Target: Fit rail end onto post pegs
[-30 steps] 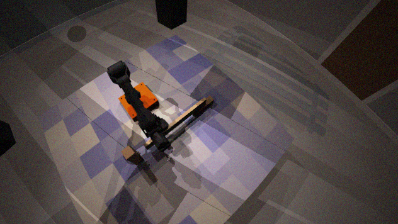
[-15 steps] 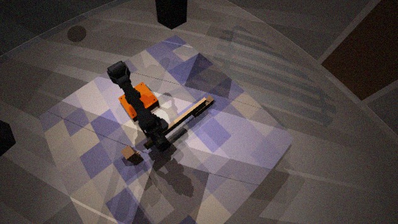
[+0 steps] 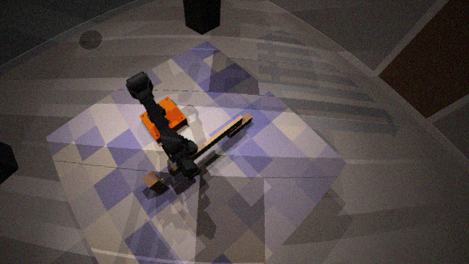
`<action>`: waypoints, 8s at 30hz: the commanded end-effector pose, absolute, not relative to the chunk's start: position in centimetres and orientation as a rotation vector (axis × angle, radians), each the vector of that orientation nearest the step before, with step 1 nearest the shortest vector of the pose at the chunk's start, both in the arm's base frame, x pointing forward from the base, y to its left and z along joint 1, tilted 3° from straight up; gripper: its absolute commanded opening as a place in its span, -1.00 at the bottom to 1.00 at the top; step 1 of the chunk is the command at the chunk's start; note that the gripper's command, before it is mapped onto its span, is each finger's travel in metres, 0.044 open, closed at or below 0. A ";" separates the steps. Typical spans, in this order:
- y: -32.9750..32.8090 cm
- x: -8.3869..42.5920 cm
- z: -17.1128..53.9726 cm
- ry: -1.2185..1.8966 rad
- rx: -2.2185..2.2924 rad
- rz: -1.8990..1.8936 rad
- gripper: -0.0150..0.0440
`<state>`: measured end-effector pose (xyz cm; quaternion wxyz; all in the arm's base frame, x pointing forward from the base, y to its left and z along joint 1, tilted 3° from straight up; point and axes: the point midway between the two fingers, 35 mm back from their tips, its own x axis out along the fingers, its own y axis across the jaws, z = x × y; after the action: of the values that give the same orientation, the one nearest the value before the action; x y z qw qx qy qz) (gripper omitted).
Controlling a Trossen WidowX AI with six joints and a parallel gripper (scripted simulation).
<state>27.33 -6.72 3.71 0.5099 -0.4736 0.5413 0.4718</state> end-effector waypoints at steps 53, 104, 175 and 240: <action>-8.5 27.4 4.1 1.300 -1.148 1.133 -0.49; -10.0 27.3 4.0 1.302 -1.149 1.132 -0.49; -11.1 27.2 4.2 1.302 -1.150 1.132 -0.49; -11.5 27.1 4.2 1.303 -1.150 1.132 -0.49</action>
<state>26.91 -11.22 3.98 0.5096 -0.4730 0.5405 0.4738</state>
